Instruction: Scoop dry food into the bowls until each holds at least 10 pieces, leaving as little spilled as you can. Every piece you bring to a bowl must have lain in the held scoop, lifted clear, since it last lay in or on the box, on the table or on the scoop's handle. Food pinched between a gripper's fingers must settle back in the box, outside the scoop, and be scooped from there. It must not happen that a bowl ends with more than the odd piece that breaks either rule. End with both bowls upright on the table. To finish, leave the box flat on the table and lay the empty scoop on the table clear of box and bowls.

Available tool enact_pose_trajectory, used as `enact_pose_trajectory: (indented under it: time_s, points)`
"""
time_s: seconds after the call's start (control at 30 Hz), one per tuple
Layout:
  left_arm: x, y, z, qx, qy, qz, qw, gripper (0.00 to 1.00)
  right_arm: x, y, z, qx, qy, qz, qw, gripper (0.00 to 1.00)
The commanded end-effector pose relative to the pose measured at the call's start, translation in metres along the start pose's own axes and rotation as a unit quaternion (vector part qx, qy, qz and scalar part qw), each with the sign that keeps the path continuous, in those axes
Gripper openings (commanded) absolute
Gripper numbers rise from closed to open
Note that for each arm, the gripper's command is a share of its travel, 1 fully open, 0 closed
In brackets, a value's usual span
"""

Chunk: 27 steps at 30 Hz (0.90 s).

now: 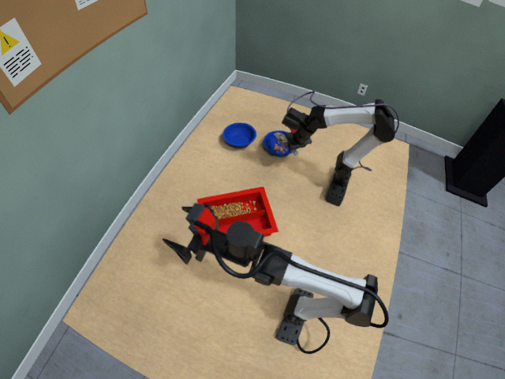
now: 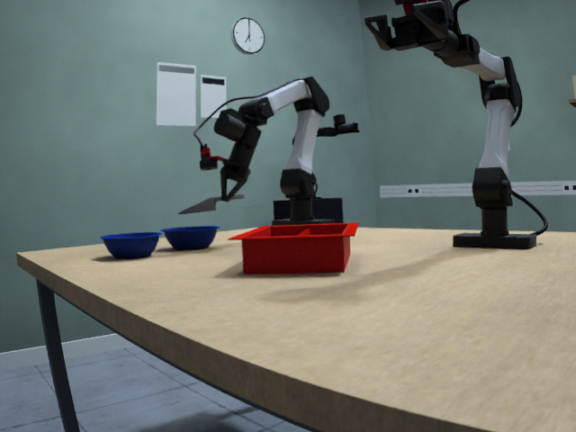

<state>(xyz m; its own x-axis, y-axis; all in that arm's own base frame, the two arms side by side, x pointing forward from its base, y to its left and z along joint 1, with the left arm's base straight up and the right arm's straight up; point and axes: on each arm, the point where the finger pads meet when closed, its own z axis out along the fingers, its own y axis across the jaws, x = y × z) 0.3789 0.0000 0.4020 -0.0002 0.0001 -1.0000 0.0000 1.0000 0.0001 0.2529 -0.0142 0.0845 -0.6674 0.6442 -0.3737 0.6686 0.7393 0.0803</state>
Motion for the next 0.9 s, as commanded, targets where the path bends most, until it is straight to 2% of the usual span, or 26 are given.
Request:
enact_pose_trajectory:
  time_s: [0.0, 0.37, 0.4, 0.87]
  points:
    - [-0.016, 0.000, -0.004, 0.000, -0.020, -0.001, 1.000, 1.00, -0.012, 0.006, -0.008, -0.009, -0.007, 0.028, 1.000, 0.00]
    - [-0.016, 0.000, -0.004, 0.000, -0.020, -0.001, 1.000, 1.00, -0.015, 0.010, -0.009, -0.009, 0.001, 0.058, 0.998, 0.00]
    - [-0.016, 0.000, -0.004, 0.000, -0.020, -0.001, 1.000, 1.00, -0.017, 0.017, -0.014, -0.021, -0.011, 0.055, 0.998, 0.00]
    - [-0.016, 0.000, -0.004, 0.000, -0.020, -0.001, 1.000, 1.00, -0.017, 0.021, -0.012, -0.013, 0.015, 0.100, 0.995, 0.00]
